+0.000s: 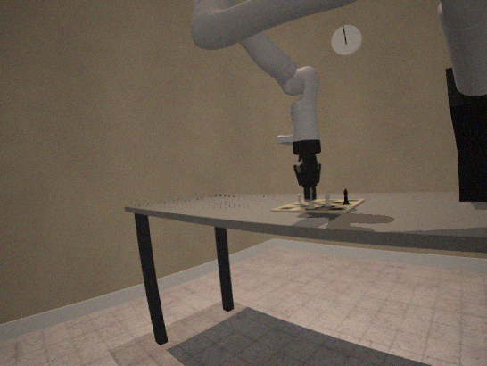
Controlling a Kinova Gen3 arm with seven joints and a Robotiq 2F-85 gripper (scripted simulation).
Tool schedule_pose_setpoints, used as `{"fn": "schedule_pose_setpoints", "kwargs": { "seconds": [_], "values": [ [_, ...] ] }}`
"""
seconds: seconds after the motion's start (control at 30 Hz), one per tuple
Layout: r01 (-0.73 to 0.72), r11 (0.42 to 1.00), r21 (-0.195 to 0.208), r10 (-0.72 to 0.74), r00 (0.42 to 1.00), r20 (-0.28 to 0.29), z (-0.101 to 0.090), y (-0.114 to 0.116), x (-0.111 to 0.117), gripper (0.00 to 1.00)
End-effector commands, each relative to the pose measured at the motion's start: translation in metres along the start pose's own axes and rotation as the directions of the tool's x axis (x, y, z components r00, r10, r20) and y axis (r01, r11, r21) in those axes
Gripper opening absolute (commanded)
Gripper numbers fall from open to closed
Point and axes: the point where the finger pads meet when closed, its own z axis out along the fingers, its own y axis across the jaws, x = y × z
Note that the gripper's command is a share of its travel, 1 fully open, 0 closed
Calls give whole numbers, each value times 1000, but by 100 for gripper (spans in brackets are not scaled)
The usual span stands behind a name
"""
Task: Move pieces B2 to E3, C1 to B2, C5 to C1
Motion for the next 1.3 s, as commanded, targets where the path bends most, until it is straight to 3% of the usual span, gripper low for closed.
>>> {"fn": "schedule_pose_setpoints", "kwargs": {
  "seconds": [0.0,0.07,0.1,0.63,0.87,0.93,1.27],
  "values": [
    [0,1000,-1,0,1000,-2,-1,0,1,33],
    [0,1000,-1,0,1000,-2,-1,0,1,33],
    [0,1000,-1,0,1000,-2,-1,0,1,41],
    [0,1000,-1,0,1000,-2,-6,0,1,41],
    [0,1000,-1,0,1000,-2,-35,0,1,41],
    [0,1000,-1,0,1000,-2,-35,0,1,41],
    [0,1000,-1,0,1000,-2,-83,0,0,41]
  ]
}}
